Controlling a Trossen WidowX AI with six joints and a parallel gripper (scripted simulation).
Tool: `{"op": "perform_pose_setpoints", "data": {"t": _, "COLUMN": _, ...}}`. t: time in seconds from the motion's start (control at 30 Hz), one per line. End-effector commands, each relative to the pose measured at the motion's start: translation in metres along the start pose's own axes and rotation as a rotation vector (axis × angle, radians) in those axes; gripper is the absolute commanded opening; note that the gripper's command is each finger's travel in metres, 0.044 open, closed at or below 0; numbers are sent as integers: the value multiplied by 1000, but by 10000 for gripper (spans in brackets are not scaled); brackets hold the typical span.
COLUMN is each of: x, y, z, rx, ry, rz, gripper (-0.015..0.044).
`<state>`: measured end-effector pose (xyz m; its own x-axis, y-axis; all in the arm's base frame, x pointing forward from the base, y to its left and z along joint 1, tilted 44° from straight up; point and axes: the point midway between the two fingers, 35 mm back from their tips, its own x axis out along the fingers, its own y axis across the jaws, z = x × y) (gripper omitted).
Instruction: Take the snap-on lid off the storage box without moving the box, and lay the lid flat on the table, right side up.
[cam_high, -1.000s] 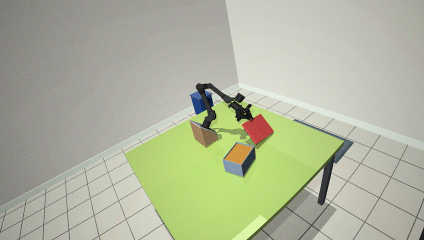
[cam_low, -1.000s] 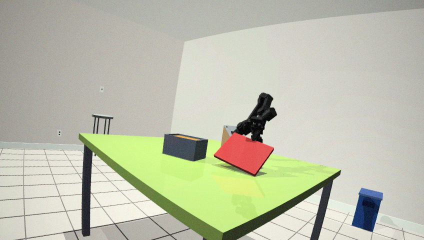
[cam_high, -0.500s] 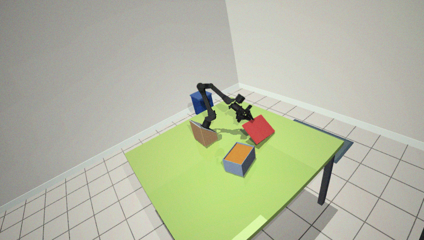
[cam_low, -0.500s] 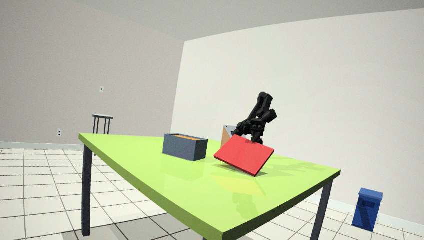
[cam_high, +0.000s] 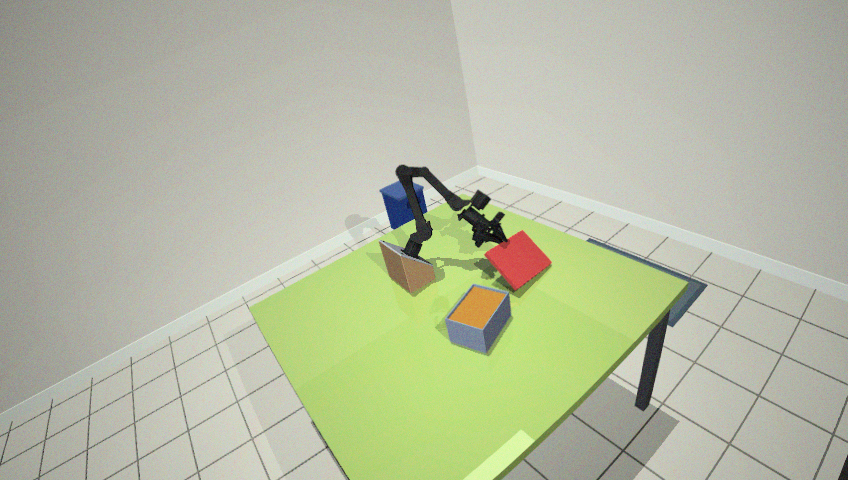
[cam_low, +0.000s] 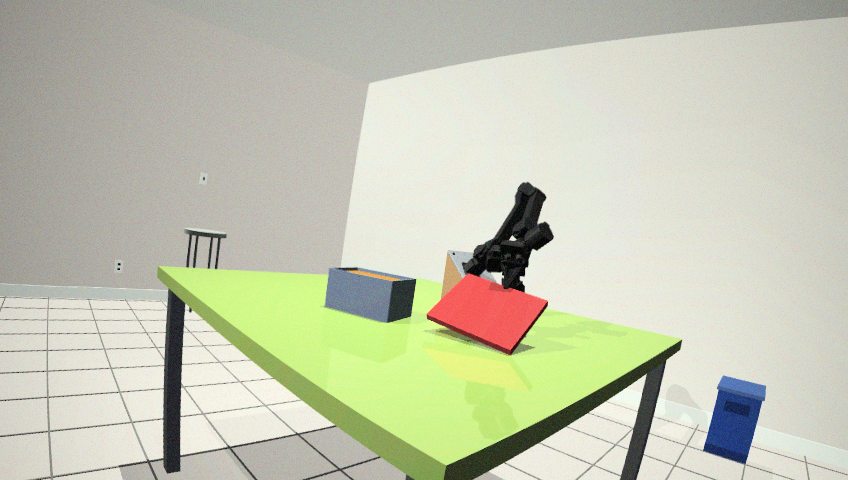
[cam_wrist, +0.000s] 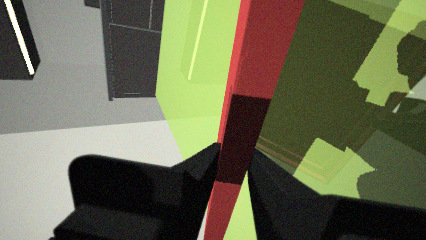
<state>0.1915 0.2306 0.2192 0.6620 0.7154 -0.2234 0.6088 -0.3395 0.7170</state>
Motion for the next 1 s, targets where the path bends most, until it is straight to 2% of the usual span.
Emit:
{"op": "perform_pose_setpoints", "data": {"t": 0.0, "x": 5, "y": -13, "z": 4, "rx": -6, "ry": -8, "rz": -38, "gripper": 0}}
{"op": "perform_pose_setpoints", "data": {"t": 0.97, "x": 19, "y": -32, "z": 4, "rx": -4, "ry": -8, "rz": -38, "gripper": 0}}
